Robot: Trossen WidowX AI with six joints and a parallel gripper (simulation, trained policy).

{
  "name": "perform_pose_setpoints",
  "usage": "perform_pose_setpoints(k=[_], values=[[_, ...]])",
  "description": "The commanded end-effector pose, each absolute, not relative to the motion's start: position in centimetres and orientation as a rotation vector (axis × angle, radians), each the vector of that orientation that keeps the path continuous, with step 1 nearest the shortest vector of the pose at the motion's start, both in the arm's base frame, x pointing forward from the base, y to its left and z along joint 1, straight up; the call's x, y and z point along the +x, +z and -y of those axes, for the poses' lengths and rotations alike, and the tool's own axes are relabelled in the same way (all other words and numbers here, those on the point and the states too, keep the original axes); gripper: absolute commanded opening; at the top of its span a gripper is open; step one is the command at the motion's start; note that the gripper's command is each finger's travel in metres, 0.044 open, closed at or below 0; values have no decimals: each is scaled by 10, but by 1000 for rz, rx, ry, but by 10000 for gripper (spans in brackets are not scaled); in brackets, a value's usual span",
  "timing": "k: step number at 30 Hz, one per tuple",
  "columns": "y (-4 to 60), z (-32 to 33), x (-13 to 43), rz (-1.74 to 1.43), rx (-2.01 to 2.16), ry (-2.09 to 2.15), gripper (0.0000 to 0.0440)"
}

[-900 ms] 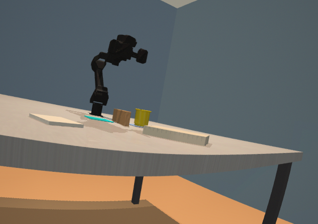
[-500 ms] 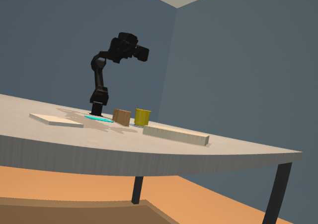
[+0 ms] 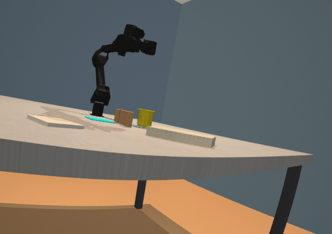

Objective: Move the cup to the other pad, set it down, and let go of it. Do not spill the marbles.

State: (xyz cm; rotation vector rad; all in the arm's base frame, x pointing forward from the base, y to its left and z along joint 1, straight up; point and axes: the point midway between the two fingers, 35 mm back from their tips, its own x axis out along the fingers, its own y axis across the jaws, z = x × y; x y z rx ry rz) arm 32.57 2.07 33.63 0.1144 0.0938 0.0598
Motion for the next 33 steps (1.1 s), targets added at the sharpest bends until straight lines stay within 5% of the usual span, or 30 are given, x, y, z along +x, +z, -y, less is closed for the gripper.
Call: perform_pose_setpoints(k=[1,33], values=[[336,-24,329,-130,152,64,149],[331,-63,350,-504,514,43,159]])
